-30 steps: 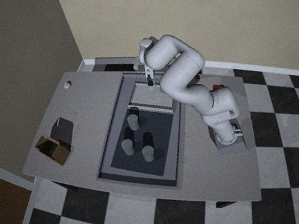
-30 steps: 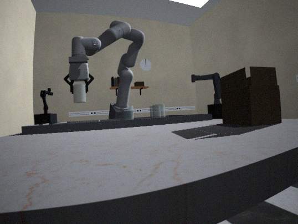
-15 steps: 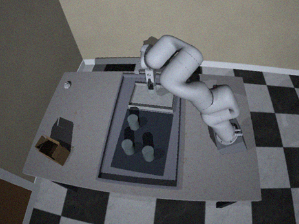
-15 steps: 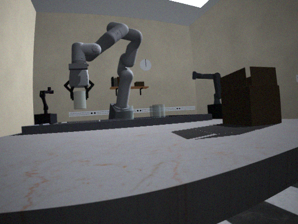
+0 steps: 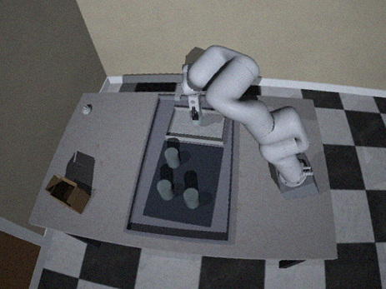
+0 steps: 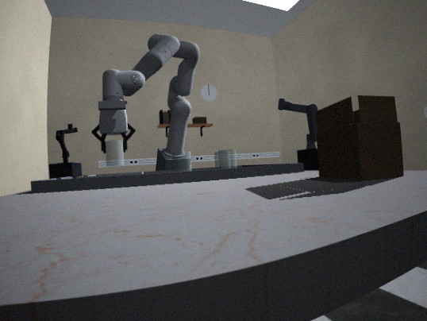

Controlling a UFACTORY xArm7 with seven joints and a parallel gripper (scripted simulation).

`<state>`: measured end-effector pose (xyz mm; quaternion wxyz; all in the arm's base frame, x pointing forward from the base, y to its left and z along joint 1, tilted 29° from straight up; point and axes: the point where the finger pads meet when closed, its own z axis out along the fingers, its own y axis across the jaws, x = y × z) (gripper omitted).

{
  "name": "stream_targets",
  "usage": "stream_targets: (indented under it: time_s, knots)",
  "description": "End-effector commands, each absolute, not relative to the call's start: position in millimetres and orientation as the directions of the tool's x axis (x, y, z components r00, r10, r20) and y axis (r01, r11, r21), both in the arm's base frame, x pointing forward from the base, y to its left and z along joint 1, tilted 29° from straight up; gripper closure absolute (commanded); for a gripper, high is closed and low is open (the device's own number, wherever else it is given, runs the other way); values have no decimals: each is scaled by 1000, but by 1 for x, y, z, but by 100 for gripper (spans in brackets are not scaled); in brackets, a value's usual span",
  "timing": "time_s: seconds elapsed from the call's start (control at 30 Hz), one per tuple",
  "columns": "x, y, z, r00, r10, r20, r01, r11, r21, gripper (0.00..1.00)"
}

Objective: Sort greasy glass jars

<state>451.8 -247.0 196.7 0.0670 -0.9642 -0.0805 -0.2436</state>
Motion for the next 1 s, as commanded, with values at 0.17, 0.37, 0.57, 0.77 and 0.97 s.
stream_targets:
  time_s: [0.17,0.37,0.57,0.77,0.97]
  knots:
    - [462,-246,181,867,122,483,185,-979,-86,100]
    - [465,-245,174,867,122,483,185,-979,-86,100]
    - [466,-244,172,867,122,483,185,-979,-86,100]
    - [469,-243,167,867,122,483,185,-979,-86,100]
    - [473,-242,160,867,122,483,185,-979,-86,100]
